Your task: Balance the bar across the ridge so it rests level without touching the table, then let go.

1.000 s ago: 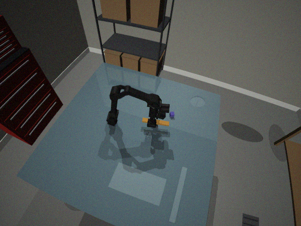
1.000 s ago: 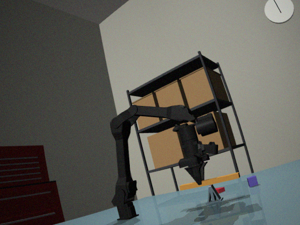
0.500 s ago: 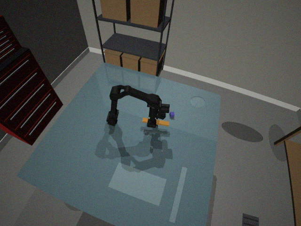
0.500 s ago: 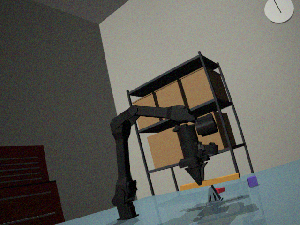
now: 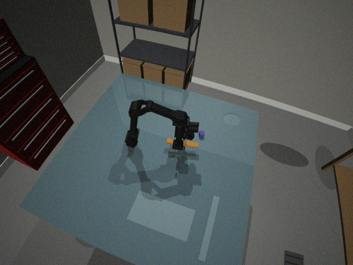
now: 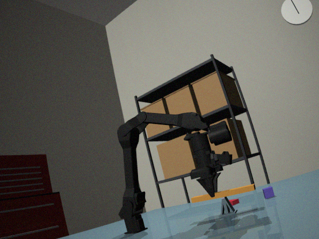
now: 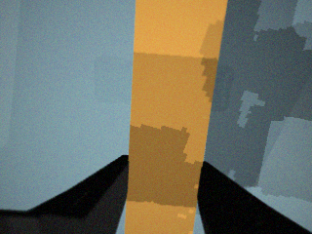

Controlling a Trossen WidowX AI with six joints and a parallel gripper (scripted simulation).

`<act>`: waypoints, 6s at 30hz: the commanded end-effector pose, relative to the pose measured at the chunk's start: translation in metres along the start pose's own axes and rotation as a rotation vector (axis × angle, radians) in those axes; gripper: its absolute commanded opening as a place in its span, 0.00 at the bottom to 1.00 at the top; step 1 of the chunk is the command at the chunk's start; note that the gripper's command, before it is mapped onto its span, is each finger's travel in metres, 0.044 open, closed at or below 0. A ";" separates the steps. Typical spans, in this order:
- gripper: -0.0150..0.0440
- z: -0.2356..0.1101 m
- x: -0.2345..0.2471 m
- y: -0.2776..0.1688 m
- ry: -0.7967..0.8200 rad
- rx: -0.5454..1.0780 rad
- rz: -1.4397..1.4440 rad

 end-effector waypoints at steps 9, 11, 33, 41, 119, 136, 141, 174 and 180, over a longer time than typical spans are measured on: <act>0.25 0.001 0.000 0.000 -0.001 -0.003 -0.006; 0.25 0.001 0.000 0.000 -0.001 -0.003 -0.006; 0.25 0.003 0.000 0.000 -0.001 -0.003 -0.006; 0.25 0.004 0.000 0.000 -0.001 -0.003 -0.006; 0.39 0.004 0.000 -0.001 -0.001 -0.004 -0.001; 0.54 0.004 0.000 -0.001 -0.001 -0.004 -0.001; 0.54 0.004 0.000 -0.001 -0.001 -0.004 -0.001; 0.57 0.004 0.000 -0.001 -0.001 -0.004 -0.001; 0.66 0.004 0.000 -0.001 -0.001 -0.004 -0.001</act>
Point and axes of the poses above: the point midway between the two fingers, 35 mm back from their tips, its own z axis out along the fingers, its own x axis across the jaws, y = z × x, the point moved 9 cm from there along -z, back along the fingers, and after that the axes turned 6 degrees about -z, right-handed, at the moved point
